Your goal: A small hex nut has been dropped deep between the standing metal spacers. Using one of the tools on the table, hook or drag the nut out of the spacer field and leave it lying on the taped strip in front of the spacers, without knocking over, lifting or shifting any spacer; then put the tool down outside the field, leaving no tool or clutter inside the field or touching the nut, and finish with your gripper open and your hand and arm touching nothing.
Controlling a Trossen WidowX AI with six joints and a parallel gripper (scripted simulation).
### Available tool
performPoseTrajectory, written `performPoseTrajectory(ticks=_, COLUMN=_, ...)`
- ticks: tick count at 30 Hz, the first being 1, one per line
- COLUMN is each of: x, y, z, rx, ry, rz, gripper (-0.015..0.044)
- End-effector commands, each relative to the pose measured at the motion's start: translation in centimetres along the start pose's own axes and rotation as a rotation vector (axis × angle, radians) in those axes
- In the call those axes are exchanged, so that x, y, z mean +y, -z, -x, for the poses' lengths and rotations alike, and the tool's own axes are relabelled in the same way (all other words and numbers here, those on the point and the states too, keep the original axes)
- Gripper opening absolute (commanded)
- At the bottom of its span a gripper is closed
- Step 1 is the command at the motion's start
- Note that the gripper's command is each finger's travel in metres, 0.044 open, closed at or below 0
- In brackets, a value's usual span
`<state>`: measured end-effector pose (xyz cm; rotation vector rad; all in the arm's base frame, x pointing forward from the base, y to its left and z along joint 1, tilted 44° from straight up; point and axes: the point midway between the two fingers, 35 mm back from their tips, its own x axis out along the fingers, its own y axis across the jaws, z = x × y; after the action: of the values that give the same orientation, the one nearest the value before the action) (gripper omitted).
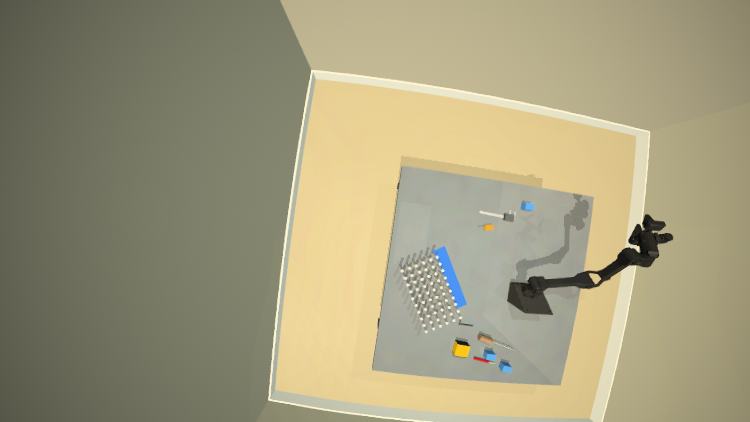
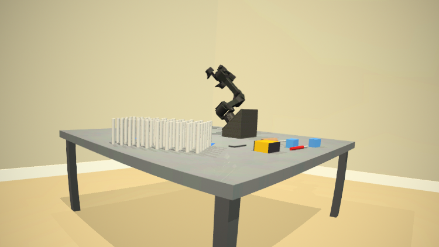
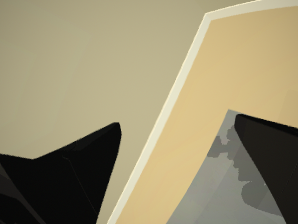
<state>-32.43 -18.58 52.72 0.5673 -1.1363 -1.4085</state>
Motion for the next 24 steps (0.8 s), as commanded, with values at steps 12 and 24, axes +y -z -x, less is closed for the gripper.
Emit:
performPoseTrajectory(ticks=12, x=12.5, y=6.9, z=2.0, rx=-0.034, ry=-0.209, rz=0.168, gripper=0.044)
performPoseTrajectory(ticks=24, x=24.2, y=18.0, z=7.9, rx=-0.005, ry=-0.519, rz=0.287, gripper=0.044)
